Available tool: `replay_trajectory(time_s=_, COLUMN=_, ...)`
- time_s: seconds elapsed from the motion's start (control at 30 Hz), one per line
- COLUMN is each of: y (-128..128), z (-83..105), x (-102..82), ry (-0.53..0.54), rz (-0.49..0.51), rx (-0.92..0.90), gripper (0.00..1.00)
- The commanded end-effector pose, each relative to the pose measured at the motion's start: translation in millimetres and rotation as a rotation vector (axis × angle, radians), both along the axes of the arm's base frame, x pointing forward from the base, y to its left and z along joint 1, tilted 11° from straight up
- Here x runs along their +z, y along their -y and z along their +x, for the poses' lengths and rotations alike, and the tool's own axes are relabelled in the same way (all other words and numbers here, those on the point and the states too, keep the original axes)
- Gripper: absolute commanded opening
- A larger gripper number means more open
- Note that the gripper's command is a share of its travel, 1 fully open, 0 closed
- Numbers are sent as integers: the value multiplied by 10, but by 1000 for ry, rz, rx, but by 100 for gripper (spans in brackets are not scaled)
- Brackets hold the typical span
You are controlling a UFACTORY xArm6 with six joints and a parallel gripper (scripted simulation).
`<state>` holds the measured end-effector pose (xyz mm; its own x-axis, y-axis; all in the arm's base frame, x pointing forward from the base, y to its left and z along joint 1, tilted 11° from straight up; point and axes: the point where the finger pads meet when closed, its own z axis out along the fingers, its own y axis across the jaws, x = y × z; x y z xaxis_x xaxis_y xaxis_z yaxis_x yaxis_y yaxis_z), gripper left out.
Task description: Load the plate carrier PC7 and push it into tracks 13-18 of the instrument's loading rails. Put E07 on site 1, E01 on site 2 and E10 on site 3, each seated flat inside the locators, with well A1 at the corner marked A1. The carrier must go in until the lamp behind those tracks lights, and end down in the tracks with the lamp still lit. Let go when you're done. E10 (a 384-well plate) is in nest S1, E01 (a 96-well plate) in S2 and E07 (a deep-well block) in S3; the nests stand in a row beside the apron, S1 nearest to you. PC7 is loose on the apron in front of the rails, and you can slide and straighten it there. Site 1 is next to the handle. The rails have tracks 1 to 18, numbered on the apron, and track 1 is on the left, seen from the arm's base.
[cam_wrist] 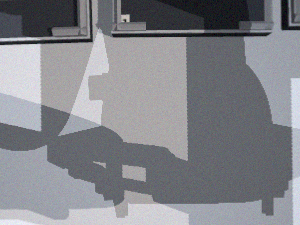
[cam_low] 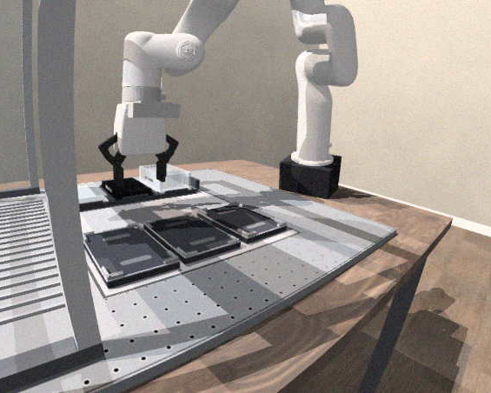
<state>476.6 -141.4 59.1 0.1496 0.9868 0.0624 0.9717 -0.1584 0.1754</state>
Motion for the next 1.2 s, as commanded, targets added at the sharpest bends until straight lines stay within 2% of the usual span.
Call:
replay_trajectory(time_s=0.0, y=7, z=-2, x=90, ry=4, rz=-1, rx=0, gripper=100)
replay_trajectory(time_s=1.17, y=25, z=-98, x=598, ry=4, rz=-1, rx=0, gripper=100)
